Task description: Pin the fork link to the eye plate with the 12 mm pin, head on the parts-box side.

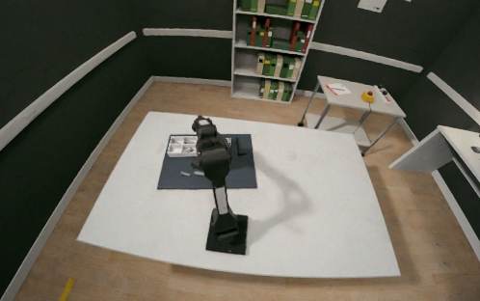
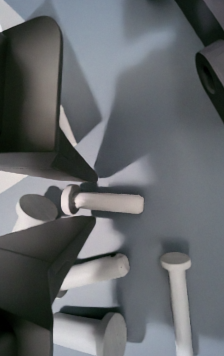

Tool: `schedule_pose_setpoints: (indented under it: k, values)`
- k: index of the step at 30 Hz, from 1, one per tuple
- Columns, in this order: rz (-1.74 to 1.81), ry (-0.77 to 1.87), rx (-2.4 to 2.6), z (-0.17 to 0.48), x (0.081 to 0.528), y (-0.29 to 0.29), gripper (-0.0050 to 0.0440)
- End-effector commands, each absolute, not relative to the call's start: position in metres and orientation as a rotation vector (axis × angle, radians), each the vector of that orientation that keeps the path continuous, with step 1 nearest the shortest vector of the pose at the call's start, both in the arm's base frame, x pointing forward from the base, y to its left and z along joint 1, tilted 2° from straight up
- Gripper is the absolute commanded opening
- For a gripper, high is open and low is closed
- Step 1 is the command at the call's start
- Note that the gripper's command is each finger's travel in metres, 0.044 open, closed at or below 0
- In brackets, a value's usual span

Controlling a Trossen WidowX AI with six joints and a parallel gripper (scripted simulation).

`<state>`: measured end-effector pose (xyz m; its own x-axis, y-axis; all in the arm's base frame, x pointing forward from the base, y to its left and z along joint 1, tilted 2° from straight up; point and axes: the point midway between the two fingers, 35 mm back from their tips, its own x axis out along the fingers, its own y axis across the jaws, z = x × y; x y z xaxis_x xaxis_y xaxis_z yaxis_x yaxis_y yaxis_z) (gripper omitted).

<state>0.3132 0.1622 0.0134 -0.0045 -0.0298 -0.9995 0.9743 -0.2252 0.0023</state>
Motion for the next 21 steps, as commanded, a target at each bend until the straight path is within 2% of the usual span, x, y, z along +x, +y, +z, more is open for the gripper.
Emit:
schedule_pose_setpoints:
  k: [1, 15, 16, 21]
  values:
    - [-1.391, 1.071, 1.351, 0.0126, 0.3127, 0.1624, 0.01]
    - [-1.391, 1.071, 1.351, 0.0126, 0.3127, 0.1624, 0.01]
    - [-1.391, 1.071, 1.351, 0.0126, 0.3127, 0.1624, -0.005]
    - [-1.391, 1.071, 1.351, 0.0127, 0.3127, 0.1625, -0.005]
